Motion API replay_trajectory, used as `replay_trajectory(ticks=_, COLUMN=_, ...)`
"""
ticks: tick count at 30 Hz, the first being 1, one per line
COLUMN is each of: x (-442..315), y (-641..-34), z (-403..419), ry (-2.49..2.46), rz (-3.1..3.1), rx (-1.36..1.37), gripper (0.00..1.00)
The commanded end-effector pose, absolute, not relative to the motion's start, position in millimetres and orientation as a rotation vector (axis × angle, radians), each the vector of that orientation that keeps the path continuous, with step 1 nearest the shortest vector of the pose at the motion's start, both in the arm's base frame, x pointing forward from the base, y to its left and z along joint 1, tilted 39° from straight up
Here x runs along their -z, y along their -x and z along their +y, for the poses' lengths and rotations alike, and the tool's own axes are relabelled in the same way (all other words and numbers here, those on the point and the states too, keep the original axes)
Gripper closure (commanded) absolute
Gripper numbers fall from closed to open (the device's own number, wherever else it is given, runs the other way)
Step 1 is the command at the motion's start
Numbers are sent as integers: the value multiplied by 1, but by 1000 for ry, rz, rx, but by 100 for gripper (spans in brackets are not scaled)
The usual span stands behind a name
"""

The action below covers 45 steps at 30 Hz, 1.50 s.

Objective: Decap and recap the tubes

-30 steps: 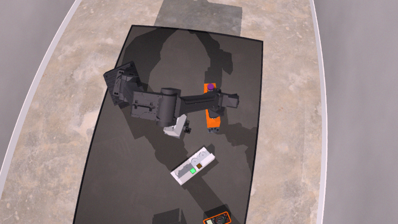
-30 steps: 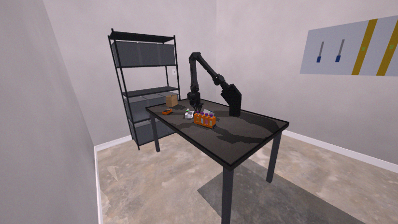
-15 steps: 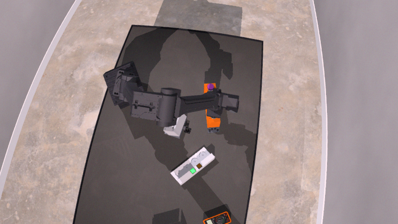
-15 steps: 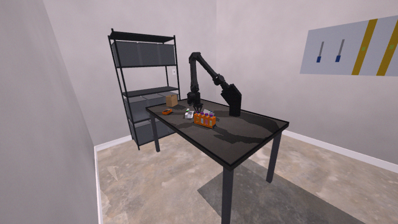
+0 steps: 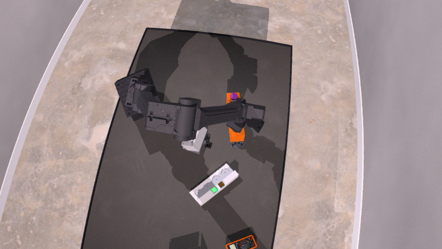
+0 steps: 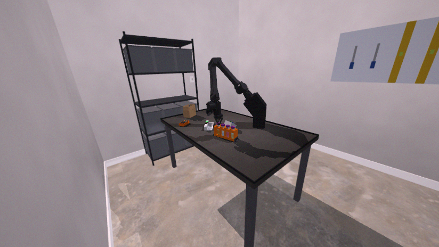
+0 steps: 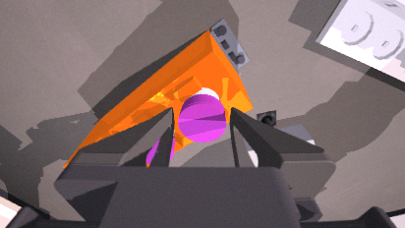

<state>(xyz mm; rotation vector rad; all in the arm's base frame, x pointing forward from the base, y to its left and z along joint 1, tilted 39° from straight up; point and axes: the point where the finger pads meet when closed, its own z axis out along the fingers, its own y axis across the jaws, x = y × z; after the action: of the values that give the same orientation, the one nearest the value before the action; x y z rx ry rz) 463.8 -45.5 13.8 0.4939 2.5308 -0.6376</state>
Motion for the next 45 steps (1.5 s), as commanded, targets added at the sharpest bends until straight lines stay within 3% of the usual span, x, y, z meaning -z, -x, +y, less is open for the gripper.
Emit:
replay_trajectory(ticks=1, x=-19, y=-469, z=-43, ry=-531, rz=2508, rx=619, gripper=51)
replay_trajectory(ticks=11, x=-19, y=-469, z=-43, ry=-531, rz=2508, rx=619, gripper=51)
replay_trajectory(ticks=33, x=-16, y=-470, z=-40, ry=540, rz=2674, rx=886, gripper=51)
replay_trajectory(ticks=42, x=-19, y=-469, z=-43, ry=511, rz=2667, rx=884, gripper=51)
replay_trajectory(ticks=43, x=-19, y=-469, z=-43, ry=511, rz=2667, rx=884, gripper=100)
replay_trajectory(ticks=45, x=-19, y=-469, z=-43, ry=511, rz=2667, rx=884, gripper=100)
